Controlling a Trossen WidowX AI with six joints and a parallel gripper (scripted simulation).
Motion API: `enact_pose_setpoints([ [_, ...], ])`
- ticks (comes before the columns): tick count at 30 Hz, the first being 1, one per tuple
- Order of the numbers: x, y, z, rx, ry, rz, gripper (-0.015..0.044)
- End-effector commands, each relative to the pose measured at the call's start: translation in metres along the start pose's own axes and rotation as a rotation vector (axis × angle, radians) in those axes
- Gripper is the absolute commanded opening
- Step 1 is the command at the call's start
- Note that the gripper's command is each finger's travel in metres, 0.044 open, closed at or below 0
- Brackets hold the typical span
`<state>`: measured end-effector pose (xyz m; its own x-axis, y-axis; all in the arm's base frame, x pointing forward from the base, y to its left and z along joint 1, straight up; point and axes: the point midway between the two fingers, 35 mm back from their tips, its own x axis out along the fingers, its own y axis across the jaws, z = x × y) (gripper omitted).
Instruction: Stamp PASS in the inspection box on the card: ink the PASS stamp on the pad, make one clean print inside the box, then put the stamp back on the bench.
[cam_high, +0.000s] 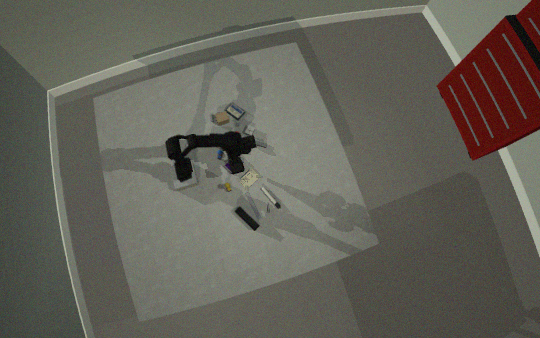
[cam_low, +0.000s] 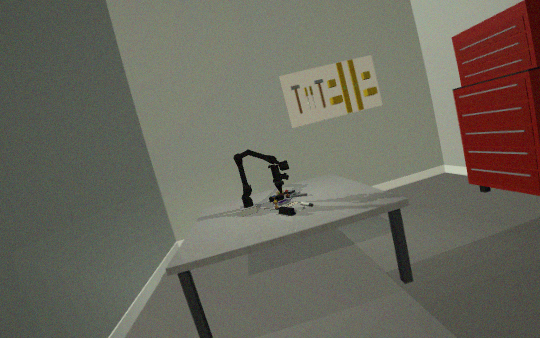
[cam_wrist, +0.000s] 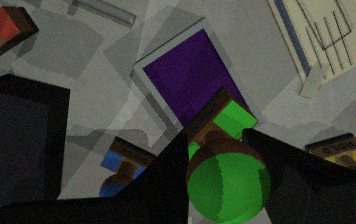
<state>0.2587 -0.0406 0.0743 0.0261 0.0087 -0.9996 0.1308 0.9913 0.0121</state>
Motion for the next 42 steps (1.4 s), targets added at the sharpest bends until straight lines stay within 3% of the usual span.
enact_pose_setpoints([
  [1, -0.009, 0.001, 0.000, 0.001, -0.006, 0.003, 0.0000],
  [7, -0.011, -0.002, 0.002, -0.042, -0.006, 0.002, 0.0000],
  [42, -0.014, -0.068, 0.041, -1.043, 0.008, -0.005, 0.0000],
])
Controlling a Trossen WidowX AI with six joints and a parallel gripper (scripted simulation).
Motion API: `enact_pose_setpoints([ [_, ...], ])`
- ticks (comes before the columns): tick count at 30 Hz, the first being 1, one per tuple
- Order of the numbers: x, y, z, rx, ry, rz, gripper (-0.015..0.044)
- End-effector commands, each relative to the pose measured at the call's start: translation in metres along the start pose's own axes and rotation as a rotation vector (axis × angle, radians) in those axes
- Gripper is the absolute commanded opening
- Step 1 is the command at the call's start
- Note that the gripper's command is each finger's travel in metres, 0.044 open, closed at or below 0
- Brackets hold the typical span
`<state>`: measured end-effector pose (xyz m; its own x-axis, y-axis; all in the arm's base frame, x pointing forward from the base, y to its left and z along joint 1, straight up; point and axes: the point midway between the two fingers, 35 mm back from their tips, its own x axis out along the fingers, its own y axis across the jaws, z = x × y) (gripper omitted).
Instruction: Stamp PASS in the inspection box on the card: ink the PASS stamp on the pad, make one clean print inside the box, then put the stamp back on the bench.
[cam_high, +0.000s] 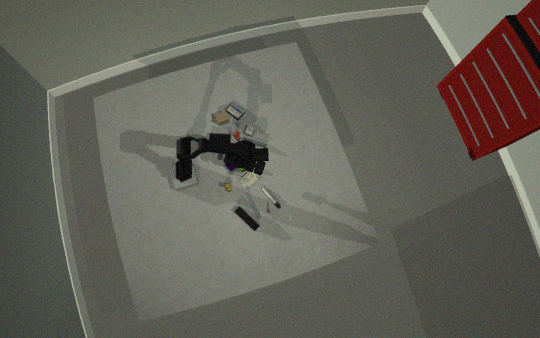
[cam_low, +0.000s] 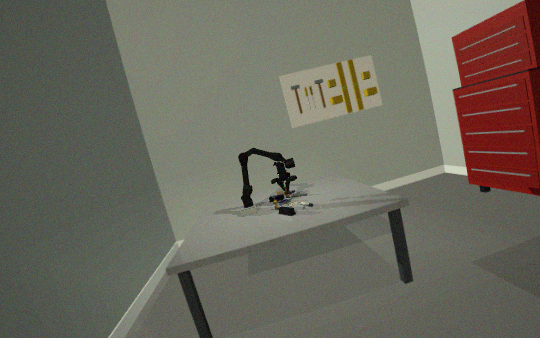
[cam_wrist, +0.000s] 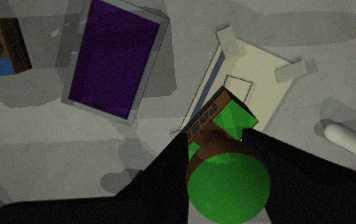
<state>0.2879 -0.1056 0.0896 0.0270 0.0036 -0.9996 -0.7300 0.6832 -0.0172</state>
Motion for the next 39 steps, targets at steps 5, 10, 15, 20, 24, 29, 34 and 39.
enact_pose_setpoints([
  [5, 0.001, -0.016, -0.011, -0.236, 0.007, 0.005, 0.0000],
  [10, 0.002, -0.025, -0.017, -0.374, 0.008, 0.007, 0.0000],
  [15, 0.003, -0.027, -0.018, -0.393, 0.008, 0.007, 0.0000],
  [20, 0.006, -0.027, -0.018, -0.393, 0.008, 0.007, 0.0000],
  [24, 0.009, -0.027, -0.018, -0.393, 0.007, 0.007, 0.0000],
  [29, 0.012, -0.027, -0.018, -0.393, 0.007, 0.007, 0.0000],
  [34, 0.015, -0.028, -0.018, -0.393, 0.006, 0.007, 0.0000],
  [39, 0.019, -0.028, -0.018, -0.393, 0.006, 0.007, 0.0000],
])
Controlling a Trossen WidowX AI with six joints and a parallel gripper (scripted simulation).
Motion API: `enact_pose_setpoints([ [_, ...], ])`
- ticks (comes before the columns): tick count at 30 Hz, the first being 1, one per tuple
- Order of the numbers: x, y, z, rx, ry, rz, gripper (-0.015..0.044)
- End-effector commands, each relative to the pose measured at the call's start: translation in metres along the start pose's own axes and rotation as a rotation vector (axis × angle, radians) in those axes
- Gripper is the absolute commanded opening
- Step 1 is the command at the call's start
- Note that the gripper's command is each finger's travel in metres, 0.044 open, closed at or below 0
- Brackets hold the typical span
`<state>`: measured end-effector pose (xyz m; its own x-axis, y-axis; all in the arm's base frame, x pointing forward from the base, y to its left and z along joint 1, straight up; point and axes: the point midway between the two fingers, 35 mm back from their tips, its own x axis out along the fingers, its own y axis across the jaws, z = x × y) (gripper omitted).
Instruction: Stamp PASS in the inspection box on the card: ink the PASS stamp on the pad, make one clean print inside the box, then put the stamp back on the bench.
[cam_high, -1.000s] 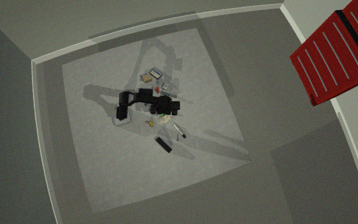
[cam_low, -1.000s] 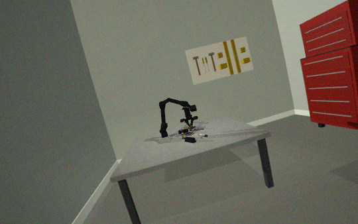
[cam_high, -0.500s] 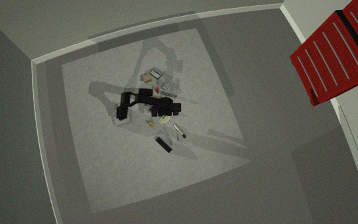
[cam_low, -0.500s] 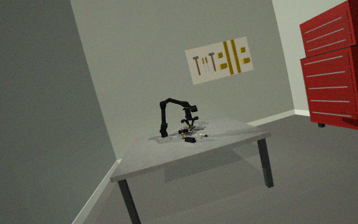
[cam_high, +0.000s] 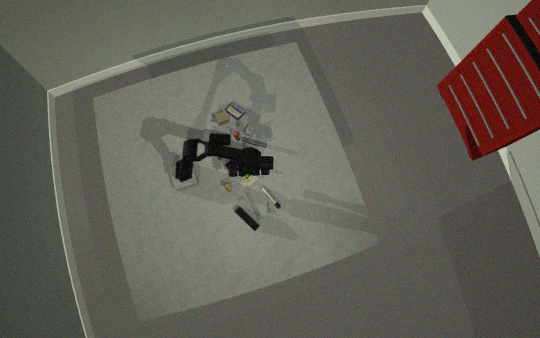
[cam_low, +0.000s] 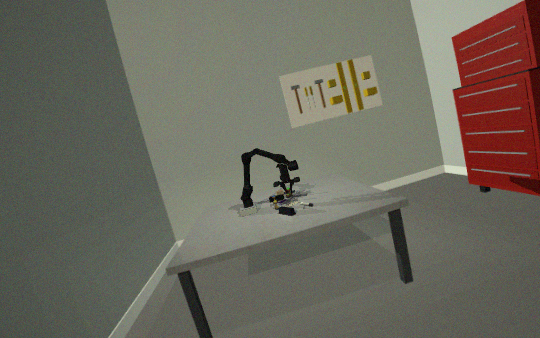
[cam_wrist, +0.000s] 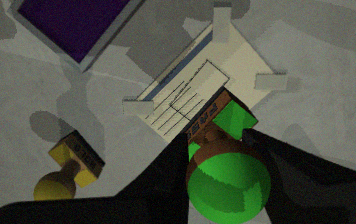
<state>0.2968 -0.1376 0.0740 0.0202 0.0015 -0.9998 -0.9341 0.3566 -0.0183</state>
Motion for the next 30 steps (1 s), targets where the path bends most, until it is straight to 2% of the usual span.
enact_pose_setpoints([
  [1, 0.004, 0.000, 0.000, -0.006, 0.000, 0.002, 0.0000],
  [30, 0.023, 0.000, 0.000, -0.006, -0.003, 0.002, 0.0000],
])
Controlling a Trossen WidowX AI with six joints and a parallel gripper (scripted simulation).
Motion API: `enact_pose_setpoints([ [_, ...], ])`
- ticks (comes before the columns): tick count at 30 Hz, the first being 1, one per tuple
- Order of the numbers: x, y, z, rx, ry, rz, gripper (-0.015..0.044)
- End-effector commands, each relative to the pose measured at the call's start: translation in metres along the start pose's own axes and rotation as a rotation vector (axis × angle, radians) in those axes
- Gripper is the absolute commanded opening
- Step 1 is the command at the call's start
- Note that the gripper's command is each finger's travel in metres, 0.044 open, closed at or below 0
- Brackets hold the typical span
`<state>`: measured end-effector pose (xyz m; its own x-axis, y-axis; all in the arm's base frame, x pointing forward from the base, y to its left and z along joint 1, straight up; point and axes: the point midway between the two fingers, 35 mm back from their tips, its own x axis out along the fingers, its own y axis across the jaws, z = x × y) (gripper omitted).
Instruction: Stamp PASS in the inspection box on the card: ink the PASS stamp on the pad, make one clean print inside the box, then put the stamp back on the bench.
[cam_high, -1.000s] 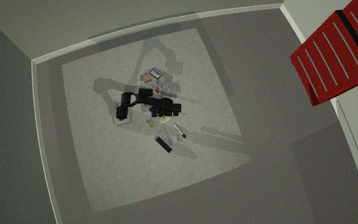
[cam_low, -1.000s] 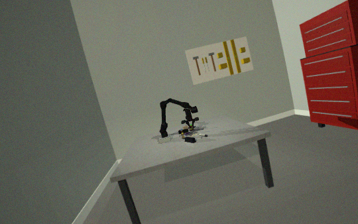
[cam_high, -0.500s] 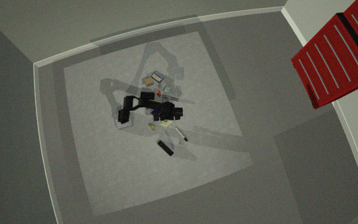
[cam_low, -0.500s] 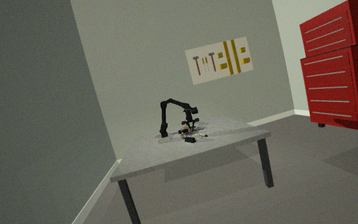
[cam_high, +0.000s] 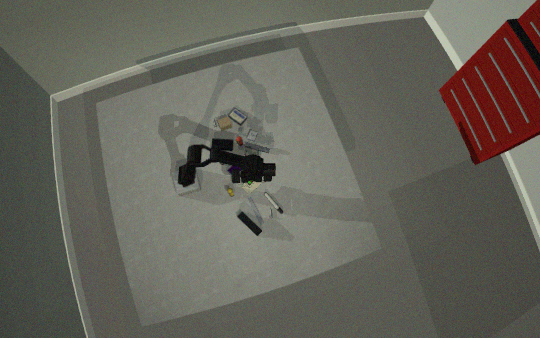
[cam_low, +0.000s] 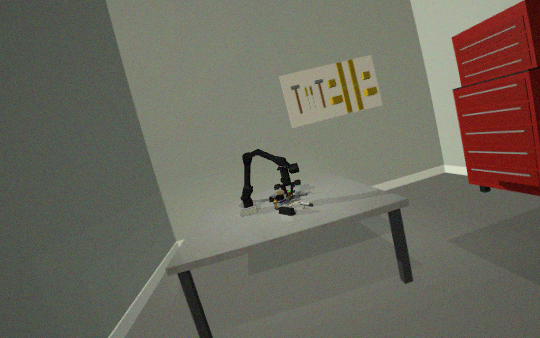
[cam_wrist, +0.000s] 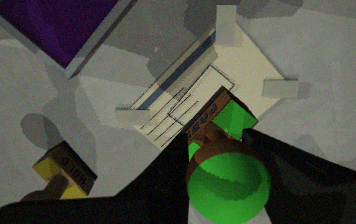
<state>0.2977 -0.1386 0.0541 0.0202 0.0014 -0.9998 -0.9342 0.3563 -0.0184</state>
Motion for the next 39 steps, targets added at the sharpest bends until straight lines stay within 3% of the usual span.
enact_pose_setpoints([
  [1, 0.004, 0.000, 0.000, -0.006, -0.003, 0.002, 0.0000],
  [39, 0.029, 0.002, 0.000, -0.006, -0.007, 0.001, 0.0000],
])
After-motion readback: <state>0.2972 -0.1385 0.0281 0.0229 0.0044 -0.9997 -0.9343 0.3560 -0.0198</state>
